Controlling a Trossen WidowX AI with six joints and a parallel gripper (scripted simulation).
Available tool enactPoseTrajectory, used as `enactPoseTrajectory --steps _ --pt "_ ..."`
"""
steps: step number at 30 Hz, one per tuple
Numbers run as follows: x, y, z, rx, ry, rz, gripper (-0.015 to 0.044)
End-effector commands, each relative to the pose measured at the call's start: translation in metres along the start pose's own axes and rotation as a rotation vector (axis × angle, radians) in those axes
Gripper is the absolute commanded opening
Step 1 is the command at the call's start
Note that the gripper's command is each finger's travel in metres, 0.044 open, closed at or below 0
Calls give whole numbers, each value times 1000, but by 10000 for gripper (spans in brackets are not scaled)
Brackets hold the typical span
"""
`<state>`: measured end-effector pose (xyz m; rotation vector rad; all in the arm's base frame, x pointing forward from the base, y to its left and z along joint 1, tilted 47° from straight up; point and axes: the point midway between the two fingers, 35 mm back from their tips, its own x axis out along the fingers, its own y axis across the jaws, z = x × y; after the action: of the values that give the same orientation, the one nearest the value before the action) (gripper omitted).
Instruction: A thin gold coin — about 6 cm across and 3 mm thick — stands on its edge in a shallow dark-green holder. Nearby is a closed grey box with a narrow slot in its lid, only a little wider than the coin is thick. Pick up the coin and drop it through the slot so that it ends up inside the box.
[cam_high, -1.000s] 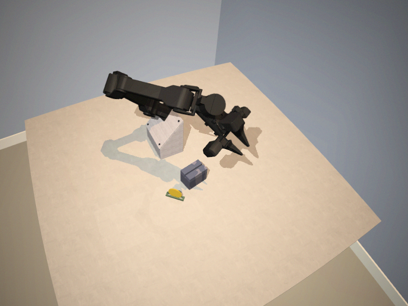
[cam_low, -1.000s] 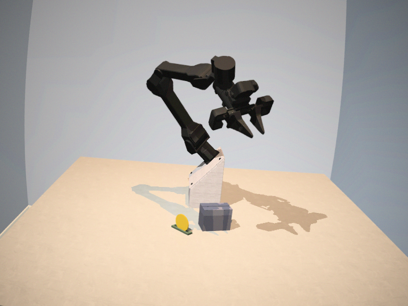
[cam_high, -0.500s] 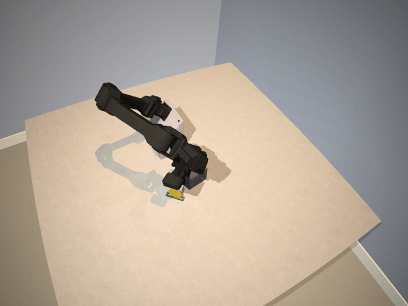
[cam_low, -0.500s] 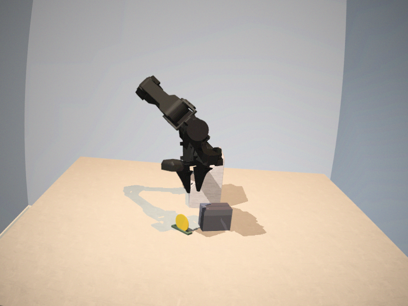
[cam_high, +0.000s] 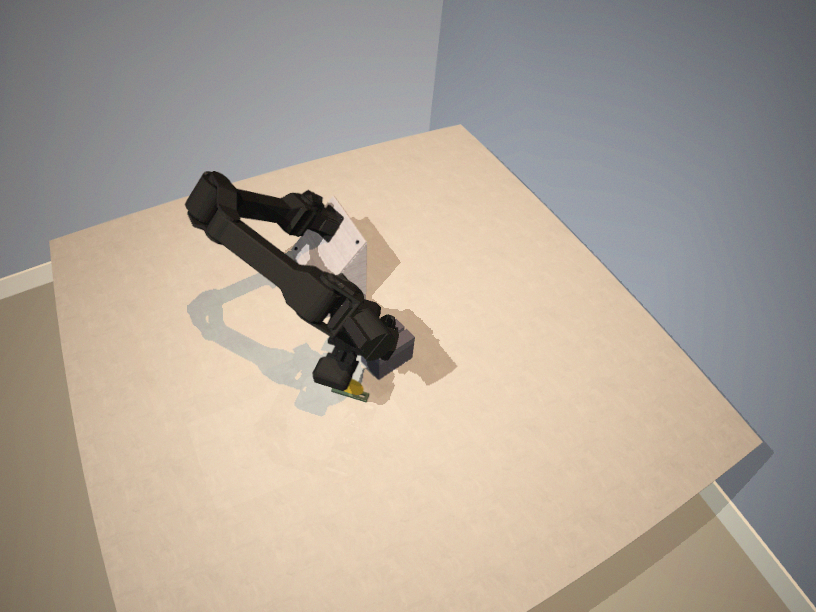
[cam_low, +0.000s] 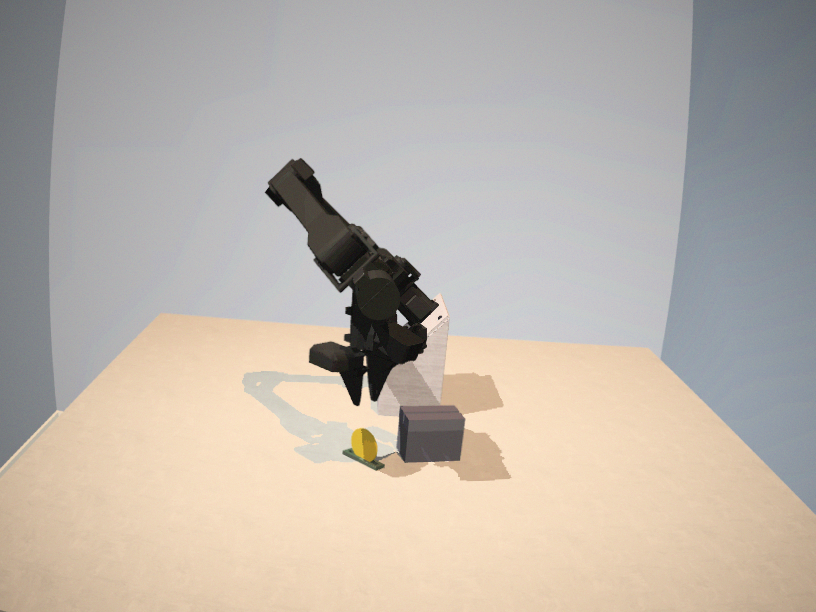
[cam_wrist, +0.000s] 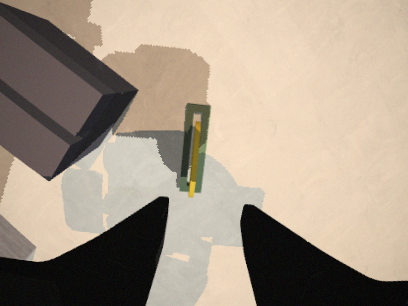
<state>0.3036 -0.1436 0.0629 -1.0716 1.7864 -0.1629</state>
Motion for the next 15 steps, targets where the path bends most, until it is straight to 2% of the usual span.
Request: enactPoseTrajectory --steps 1,15 --pt "15 3 -3 -10 13 1 161" --pt "37 4 -2 -10 13 2 161"
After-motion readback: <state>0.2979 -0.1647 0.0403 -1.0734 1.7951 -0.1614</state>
